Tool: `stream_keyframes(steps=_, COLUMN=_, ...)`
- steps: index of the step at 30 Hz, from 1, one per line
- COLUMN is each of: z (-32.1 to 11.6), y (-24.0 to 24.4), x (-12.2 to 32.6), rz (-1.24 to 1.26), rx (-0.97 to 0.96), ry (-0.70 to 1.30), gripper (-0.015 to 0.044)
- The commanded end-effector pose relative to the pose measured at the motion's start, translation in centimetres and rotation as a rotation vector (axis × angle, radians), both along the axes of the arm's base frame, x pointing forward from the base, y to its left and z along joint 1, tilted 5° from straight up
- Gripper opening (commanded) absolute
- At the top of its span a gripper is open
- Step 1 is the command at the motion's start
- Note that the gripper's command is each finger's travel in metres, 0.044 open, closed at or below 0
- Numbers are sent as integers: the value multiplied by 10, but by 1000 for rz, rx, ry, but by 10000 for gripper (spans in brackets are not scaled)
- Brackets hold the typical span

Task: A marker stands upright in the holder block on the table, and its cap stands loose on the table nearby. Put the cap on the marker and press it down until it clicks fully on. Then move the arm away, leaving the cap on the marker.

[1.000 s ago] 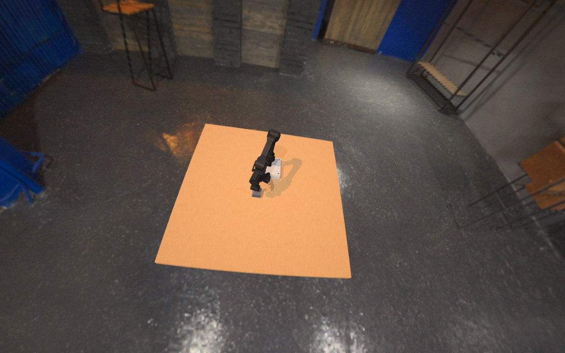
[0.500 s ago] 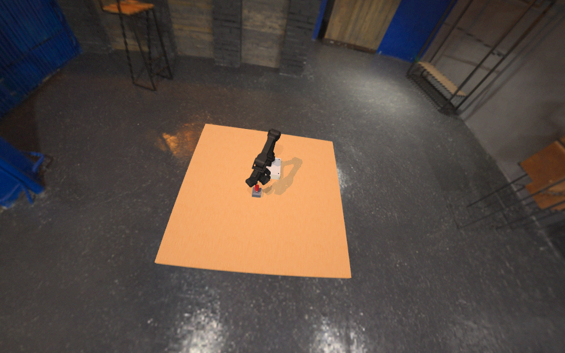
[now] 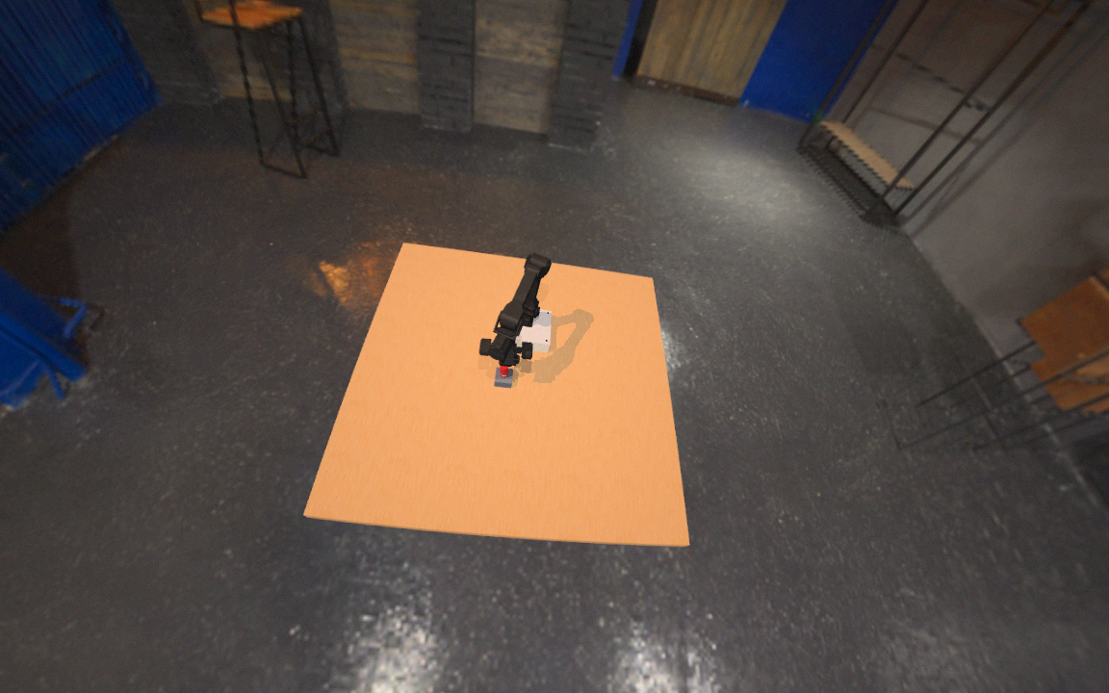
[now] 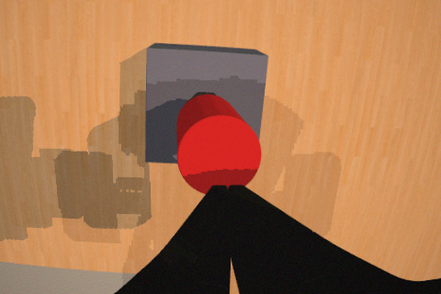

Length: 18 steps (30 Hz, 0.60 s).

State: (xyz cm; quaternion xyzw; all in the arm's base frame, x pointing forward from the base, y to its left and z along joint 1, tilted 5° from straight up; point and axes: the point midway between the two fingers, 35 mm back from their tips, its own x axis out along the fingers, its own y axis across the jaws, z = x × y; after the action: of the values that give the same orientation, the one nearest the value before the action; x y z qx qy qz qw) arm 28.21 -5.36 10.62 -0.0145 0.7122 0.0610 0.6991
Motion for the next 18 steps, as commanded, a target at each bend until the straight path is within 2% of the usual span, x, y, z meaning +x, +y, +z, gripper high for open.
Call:
stream_keyframes(steps=1, z=-1, y=-1, x=0, rz=-38, rx=-3, ry=4, gripper=0)
stream_keyframes(steps=18, z=-20, y=1, x=0, rz=-38, rx=-3, ry=4, gripper=0)
